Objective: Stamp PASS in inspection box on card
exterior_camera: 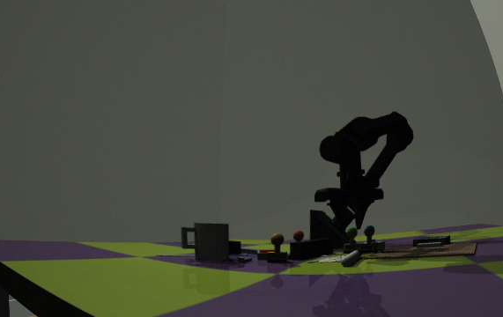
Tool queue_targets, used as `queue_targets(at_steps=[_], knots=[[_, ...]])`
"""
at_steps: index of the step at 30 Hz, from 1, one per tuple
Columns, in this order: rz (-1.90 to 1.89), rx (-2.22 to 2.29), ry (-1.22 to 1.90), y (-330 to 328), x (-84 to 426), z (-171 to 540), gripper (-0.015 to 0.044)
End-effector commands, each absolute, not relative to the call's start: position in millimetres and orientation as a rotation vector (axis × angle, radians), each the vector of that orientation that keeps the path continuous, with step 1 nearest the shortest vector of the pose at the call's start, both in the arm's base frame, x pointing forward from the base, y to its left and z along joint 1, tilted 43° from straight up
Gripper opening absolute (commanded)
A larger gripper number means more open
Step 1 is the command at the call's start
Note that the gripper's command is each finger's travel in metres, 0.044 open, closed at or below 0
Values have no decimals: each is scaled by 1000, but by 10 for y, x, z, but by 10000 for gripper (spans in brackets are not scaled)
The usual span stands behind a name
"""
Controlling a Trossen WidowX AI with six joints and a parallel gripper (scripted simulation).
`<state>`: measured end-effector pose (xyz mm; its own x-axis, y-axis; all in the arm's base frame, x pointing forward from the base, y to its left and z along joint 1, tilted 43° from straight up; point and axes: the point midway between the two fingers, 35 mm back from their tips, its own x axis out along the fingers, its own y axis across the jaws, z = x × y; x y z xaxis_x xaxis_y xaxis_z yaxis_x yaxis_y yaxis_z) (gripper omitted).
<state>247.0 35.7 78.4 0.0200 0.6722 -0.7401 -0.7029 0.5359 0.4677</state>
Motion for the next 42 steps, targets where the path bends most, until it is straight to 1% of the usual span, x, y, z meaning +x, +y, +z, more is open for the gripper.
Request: queue_targets(at_steps=[1, 25, 27, 40, 42], knots=[[1069, -21, 1129, 418, 2454, 728, 220], [1073, -18, 1126, 626, 2431, 516, 220], [1072, -29, 1123, 608, 2447, 528, 167], [1072, -29, 1123, 608, 2447, 528, 81], [1072, -29, 1123, 605, 2447, 531, 28]])
